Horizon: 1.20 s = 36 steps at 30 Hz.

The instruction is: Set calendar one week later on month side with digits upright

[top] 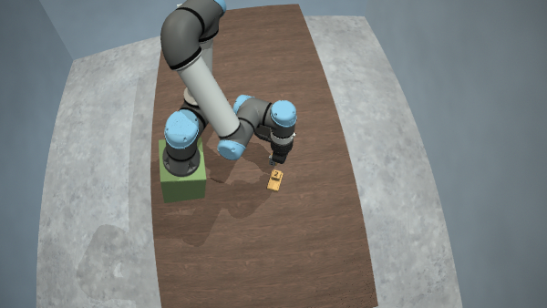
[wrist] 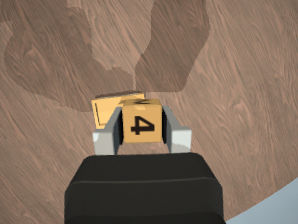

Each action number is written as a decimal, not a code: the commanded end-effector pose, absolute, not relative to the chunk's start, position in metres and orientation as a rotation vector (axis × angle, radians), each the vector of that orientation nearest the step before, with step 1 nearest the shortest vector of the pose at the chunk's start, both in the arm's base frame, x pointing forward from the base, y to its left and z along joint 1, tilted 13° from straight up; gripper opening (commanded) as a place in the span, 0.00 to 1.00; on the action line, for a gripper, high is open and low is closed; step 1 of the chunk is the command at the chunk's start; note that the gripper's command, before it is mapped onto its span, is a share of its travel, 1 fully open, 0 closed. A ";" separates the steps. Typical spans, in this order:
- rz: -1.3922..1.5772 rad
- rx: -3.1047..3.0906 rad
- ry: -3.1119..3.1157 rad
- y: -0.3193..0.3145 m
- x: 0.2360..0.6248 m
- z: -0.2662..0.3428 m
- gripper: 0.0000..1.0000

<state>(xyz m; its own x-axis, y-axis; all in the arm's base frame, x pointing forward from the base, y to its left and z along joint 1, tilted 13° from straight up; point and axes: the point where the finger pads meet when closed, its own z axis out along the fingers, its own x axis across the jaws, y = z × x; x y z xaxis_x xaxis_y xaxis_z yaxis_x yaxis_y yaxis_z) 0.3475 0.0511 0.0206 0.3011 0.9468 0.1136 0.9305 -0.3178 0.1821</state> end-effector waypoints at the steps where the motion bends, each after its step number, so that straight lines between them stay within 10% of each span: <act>1: 0.293 2.290 1.981 0.056 0.349 0.021 0.60; 36: 0.195 1.150 2.724 0.089 0.364 0.023 0.60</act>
<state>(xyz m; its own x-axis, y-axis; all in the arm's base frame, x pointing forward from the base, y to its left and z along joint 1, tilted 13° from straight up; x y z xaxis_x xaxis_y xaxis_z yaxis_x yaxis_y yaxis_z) 0.3608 0.0831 0.0224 -0.5763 0.8130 -0.0829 0.7894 0.5801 0.2011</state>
